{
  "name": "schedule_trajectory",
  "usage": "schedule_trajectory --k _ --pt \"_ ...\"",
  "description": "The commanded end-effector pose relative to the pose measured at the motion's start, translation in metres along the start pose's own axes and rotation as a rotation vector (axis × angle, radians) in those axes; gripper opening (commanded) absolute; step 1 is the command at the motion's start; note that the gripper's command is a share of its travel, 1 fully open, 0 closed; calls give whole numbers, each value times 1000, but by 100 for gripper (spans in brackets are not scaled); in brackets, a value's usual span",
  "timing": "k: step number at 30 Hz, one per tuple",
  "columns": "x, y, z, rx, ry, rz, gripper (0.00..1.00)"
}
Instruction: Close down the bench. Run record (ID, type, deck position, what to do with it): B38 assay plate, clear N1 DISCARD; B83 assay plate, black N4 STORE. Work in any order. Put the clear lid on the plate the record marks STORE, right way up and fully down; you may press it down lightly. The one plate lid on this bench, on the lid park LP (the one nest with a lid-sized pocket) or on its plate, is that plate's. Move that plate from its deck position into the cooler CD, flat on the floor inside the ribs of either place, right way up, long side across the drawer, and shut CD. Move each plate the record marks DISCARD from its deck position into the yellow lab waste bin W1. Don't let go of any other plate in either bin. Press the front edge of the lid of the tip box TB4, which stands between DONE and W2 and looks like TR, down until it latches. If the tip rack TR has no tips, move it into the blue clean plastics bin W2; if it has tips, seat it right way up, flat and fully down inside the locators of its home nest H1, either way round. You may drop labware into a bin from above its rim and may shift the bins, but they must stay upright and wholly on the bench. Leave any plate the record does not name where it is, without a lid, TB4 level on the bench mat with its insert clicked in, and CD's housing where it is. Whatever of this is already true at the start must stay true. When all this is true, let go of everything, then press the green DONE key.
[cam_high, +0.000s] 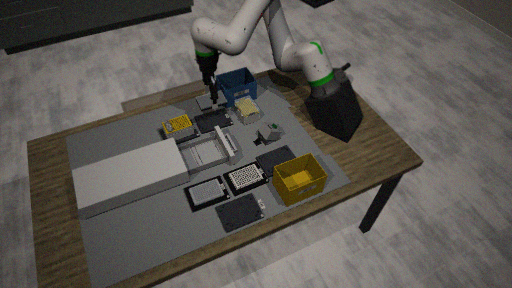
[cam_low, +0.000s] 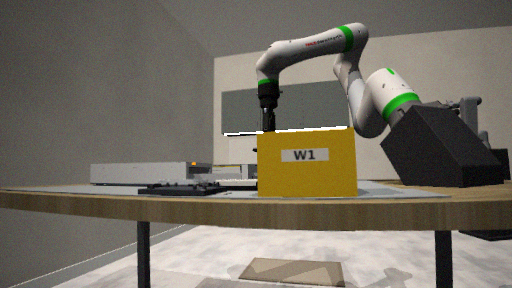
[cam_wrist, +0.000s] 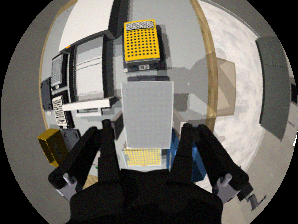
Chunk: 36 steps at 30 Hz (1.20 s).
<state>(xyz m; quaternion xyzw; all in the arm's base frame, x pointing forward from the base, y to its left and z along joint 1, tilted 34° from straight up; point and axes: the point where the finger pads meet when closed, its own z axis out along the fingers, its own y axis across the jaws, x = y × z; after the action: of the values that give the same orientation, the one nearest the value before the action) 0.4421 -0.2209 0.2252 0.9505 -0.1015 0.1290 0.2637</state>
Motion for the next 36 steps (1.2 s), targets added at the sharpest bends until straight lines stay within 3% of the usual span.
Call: schedule_trajectory --k 1,10,15,36 --pt "0 0 -3 0 0 0 0" --pt "0 0 -7 0 0 0 0" --pt "4 -7 -7 0 0 -100 0" --pt "25 -53 -7 0 0 -733 0"
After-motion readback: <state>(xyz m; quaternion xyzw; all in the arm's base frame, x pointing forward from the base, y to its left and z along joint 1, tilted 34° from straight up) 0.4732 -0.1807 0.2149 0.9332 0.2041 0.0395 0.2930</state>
